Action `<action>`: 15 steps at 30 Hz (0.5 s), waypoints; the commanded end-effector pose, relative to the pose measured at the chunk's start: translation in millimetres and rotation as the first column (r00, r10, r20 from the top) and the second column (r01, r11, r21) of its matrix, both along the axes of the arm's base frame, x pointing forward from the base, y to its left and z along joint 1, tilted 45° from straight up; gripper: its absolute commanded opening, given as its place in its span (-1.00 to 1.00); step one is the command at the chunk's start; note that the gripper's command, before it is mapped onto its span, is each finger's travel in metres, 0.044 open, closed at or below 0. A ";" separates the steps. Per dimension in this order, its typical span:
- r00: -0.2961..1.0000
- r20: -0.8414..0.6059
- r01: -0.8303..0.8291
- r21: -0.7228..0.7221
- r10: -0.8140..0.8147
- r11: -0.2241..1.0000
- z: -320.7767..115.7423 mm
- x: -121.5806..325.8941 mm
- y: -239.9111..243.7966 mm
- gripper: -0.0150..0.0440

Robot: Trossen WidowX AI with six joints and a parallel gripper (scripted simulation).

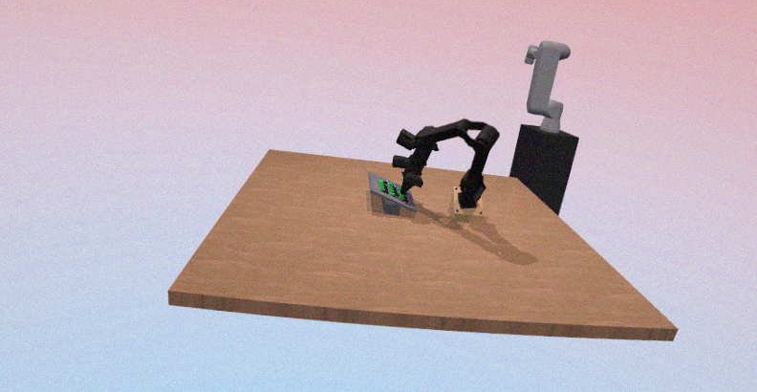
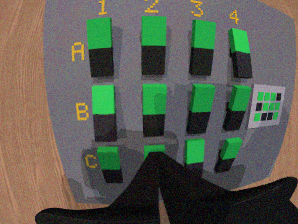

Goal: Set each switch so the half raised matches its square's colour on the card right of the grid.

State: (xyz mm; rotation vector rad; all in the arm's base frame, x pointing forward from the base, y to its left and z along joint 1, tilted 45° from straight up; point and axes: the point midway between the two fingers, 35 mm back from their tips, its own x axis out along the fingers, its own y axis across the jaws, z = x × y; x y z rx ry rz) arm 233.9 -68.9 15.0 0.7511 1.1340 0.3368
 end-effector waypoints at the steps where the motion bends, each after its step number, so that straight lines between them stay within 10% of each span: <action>1: 1.000 -0.003 0.004 0.006 -0.004 1.000 -0.9 -0.3 1.3 -0.49; 15: 1.000 -0.003 0.004 0.006 -0.004 1.000 -2.2 0.5 2.5 -0.49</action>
